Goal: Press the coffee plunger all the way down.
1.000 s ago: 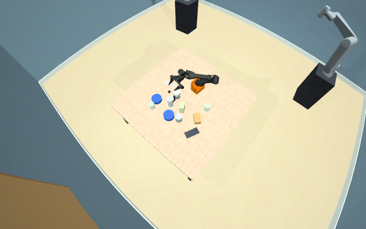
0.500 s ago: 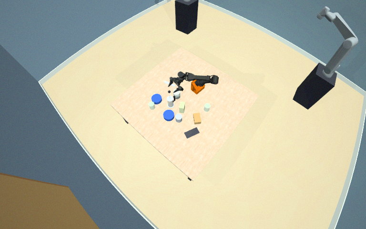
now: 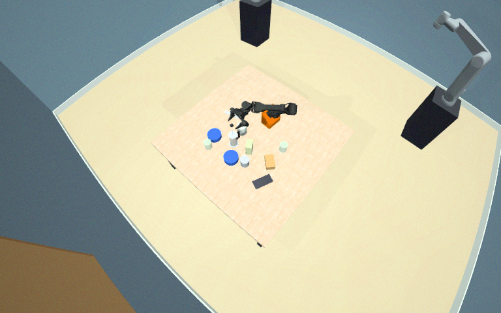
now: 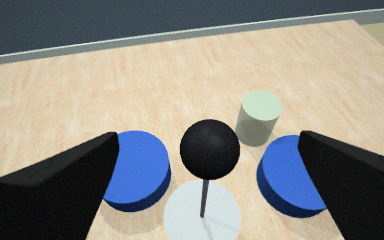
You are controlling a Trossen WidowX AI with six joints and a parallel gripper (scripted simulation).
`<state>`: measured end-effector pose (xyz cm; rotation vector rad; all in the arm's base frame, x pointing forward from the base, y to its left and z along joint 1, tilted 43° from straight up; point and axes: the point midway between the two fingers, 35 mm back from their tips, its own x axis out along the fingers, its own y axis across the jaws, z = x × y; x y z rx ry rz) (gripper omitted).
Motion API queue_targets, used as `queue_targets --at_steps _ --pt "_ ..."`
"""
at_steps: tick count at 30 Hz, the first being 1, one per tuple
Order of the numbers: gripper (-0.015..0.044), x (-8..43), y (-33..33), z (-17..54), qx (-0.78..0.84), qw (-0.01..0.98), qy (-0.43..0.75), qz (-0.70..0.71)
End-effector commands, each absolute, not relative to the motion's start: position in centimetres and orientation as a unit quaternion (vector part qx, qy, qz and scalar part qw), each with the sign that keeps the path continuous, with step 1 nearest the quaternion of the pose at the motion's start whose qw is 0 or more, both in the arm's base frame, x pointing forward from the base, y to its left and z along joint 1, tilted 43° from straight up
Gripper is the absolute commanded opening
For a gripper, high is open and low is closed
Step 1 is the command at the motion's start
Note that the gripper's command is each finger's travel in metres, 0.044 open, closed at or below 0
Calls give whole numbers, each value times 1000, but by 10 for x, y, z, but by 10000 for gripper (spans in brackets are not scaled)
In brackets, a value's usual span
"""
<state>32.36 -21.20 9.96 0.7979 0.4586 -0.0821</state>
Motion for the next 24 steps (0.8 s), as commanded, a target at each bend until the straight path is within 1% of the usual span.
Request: queue_targets --at_steps 1,13,24 --pt "440 328 -211 97 387 894 221 -41" --pt "125 328 -211 97 387 894 221 -41" --pt "121 328 -211 96 387 894 221 -41"
